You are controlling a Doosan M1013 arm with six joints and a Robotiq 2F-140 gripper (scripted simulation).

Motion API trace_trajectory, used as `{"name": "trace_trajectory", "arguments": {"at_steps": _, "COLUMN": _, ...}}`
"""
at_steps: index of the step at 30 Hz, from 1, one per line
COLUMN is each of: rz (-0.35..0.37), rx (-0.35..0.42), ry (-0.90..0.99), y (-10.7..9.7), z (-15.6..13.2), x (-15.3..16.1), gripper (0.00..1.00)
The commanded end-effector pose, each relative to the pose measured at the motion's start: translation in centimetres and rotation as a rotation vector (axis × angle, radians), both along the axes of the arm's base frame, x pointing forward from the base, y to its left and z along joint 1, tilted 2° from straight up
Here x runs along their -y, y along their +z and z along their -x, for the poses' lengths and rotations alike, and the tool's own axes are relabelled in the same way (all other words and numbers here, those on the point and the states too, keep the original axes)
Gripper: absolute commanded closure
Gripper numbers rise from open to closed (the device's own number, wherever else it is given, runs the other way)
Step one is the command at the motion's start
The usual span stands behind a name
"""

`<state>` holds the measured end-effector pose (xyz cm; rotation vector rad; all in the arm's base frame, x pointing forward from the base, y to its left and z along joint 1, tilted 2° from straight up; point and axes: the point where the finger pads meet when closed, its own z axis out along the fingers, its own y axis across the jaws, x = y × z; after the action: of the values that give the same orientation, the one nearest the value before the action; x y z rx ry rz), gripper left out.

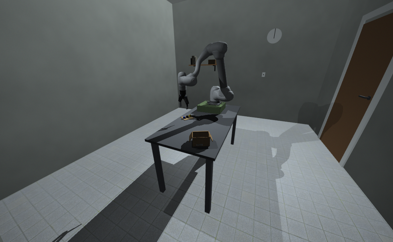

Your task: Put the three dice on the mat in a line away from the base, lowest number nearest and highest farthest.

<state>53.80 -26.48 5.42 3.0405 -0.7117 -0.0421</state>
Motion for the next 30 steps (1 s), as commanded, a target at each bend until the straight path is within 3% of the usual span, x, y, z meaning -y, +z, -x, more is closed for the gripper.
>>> {"name": "trace_trajectory", "arguments": {"at_steps": 1, "rz": 0.0, "rx": 0.001, "ry": 0.0, "y": 1.1, "z": -0.1, "x": 0.0, "gripper": 0.0}}
{"name": "trace_trajectory", "arguments": {"at_steps": 12, "rz": 0.0, "rx": 0.001, "ry": 0.0, "y": 3.9, "z": -0.2, "x": 0.0, "gripper": 0.0}}
{"name": "trace_trajectory", "arguments": {"at_steps": 30, "rz": 0.0, "rx": 0.001, "ry": 0.0, "y": 4.0, "z": -0.2, "x": 0.0, "gripper": 0.0}}
